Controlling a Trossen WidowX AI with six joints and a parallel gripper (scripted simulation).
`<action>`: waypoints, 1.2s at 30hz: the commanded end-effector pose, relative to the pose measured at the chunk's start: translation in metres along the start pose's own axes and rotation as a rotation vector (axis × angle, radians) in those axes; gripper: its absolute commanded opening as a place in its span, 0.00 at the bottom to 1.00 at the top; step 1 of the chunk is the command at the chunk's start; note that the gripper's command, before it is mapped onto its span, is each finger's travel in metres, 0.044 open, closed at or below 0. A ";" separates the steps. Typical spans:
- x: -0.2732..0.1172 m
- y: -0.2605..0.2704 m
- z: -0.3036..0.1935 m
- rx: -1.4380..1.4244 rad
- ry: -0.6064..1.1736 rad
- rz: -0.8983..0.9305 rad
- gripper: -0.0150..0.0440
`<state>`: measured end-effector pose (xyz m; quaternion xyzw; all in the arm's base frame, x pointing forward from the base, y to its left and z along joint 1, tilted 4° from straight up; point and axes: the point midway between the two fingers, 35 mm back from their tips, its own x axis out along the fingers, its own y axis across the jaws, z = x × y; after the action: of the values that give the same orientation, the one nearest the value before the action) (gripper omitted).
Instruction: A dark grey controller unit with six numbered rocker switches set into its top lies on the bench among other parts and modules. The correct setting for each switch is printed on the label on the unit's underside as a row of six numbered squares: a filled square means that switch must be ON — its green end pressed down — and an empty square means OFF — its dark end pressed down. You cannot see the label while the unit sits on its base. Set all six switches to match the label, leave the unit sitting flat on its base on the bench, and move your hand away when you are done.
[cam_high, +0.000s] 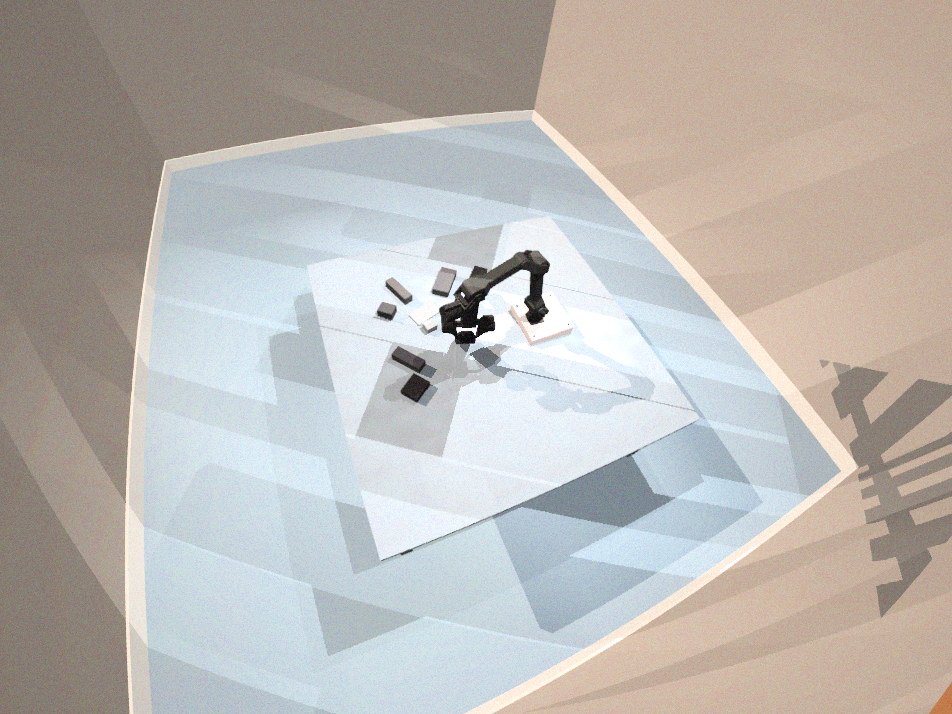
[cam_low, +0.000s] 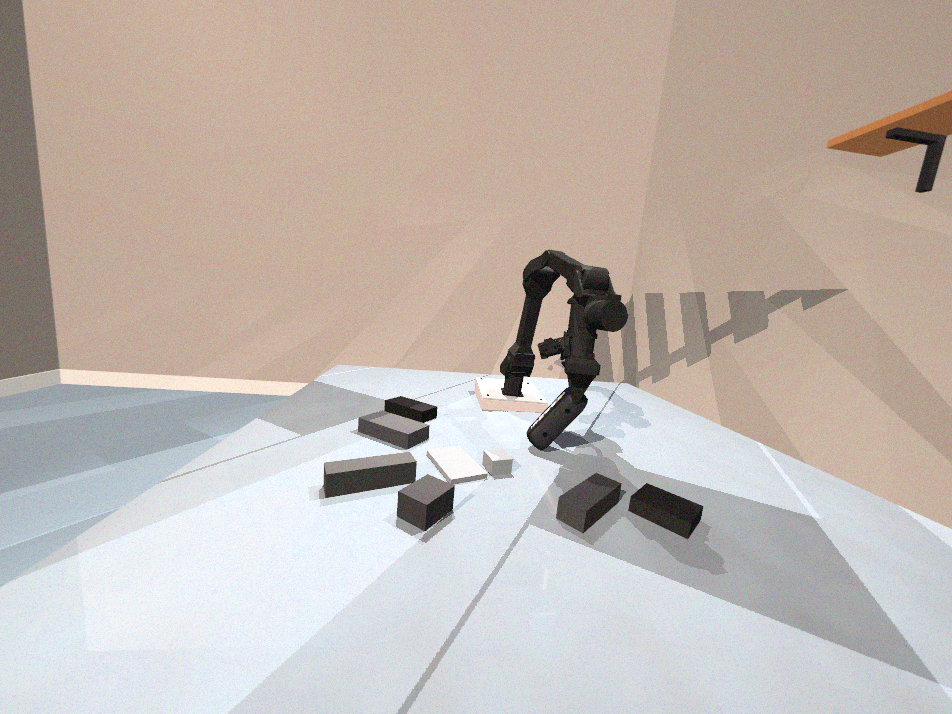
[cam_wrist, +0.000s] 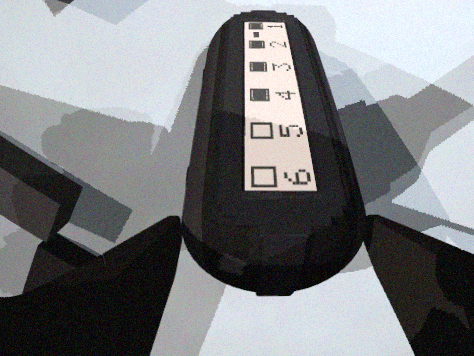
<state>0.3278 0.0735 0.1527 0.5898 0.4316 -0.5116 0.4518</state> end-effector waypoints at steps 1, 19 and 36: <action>0.000 0.000 0.006 0.002 -0.009 -0.001 0.82; -0.005 0.000 0.021 0.002 -0.011 -0.001 0.82; -0.007 0.000 0.034 0.002 -0.012 -0.001 0.82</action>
<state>0.3214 0.0460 0.1598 0.5902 0.4310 -0.5106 0.4529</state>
